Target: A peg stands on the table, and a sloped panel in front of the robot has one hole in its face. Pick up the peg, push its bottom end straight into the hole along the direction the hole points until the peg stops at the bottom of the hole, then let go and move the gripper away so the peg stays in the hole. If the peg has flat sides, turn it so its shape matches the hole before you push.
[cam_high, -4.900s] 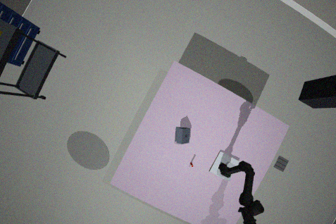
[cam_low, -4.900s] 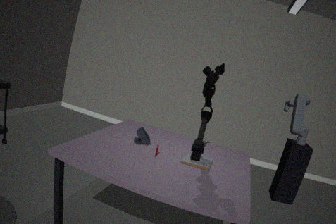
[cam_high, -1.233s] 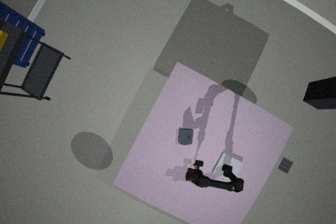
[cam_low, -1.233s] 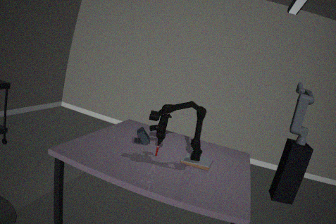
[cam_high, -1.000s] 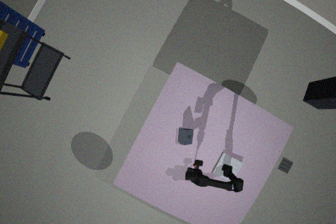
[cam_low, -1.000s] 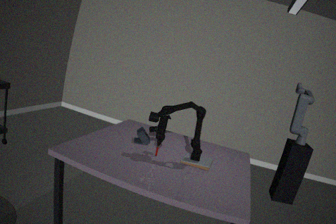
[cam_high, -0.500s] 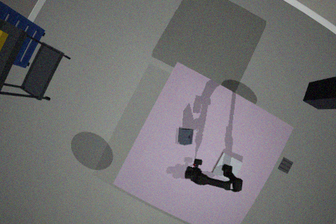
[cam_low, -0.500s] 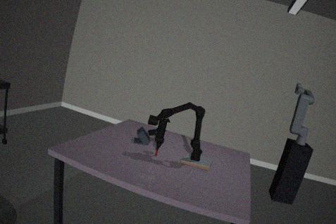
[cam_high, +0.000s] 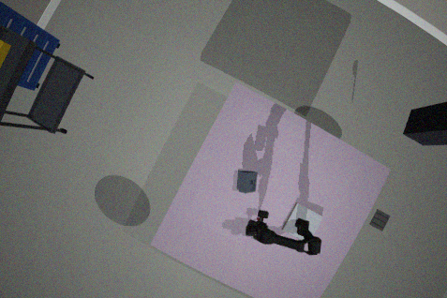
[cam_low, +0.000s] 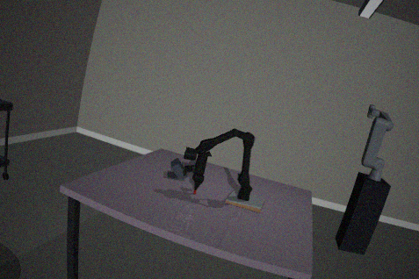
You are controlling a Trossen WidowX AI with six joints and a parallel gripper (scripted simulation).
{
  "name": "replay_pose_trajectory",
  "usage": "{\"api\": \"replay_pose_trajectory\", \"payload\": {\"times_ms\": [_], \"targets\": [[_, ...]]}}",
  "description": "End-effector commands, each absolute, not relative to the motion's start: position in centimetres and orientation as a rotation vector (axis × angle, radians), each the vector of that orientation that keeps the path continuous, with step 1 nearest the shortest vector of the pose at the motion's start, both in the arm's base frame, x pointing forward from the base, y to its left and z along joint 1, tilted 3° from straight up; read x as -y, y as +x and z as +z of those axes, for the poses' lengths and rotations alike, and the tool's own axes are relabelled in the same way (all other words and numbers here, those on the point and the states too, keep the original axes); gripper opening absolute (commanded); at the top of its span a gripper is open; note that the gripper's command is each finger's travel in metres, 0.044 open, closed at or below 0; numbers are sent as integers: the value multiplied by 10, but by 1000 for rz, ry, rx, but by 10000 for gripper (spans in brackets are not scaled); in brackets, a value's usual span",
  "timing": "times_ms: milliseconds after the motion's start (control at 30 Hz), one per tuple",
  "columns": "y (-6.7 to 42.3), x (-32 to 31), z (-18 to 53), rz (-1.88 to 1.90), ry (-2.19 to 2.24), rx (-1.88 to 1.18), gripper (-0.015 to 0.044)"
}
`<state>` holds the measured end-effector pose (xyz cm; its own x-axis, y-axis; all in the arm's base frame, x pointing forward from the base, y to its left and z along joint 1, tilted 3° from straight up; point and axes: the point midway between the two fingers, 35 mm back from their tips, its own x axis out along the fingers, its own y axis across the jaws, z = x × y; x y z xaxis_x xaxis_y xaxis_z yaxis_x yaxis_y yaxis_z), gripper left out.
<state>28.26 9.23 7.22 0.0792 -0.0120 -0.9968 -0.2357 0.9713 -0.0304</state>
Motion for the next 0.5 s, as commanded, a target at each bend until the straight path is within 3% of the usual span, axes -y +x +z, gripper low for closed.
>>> {"api": "replay_pose_trajectory", "payload": {"times_ms": [0, 67, 467], "targets": [[281, -91, 67, 167, -209, -1494, 440], [281, -91, 67, 167, -209, -1494, 440], [282, -92, 70, 169, -203, -1487, 125]]}}
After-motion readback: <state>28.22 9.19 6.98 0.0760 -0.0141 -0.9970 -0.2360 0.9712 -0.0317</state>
